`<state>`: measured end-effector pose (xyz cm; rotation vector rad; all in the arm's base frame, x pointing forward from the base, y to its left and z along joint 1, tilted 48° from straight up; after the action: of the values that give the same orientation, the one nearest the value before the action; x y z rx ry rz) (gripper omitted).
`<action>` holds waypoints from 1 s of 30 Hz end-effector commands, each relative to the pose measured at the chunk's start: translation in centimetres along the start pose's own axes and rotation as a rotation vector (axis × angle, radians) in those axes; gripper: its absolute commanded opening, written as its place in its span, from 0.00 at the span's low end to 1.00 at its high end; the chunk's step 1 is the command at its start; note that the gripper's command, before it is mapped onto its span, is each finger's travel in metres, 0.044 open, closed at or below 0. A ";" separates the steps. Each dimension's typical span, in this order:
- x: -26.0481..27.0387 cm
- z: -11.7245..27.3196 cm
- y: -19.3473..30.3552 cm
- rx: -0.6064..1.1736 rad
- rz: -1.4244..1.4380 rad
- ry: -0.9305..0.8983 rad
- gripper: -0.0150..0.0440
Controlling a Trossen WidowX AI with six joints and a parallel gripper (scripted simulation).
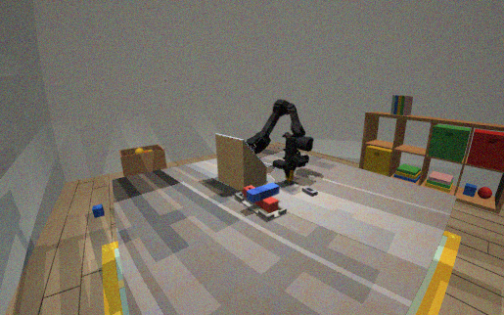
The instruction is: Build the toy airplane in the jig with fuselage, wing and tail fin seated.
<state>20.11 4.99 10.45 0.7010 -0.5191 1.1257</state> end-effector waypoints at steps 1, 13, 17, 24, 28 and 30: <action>0.1 1.2 -0.4 -0.011 0.008 0.007 0.25; -0.1 4.7 -0.8 -0.019 0.000 0.018 0.25; -0.1 5.9 -0.8 -0.019 -0.002 0.018 0.25; -0.2 8.1 -0.6 -0.018 -0.006 0.014 0.25; -0.2 9.3 -0.4 -0.017 -0.008 0.009 0.25; -0.2 10.0 -0.3 -0.016 -0.008 0.006 0.25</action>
<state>20.09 -1.66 16.06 0.6903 -0.5127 1.1111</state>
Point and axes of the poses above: the point midway between the two fingers, 35 mm back from their tips, its own z axis back along the fingers, its own x axis across the jaws, y = z × x, the point moved 8 cm from there along z, back along the fingers, and after that the axes turned 14 degrees about -z, right-handed, at the moved point
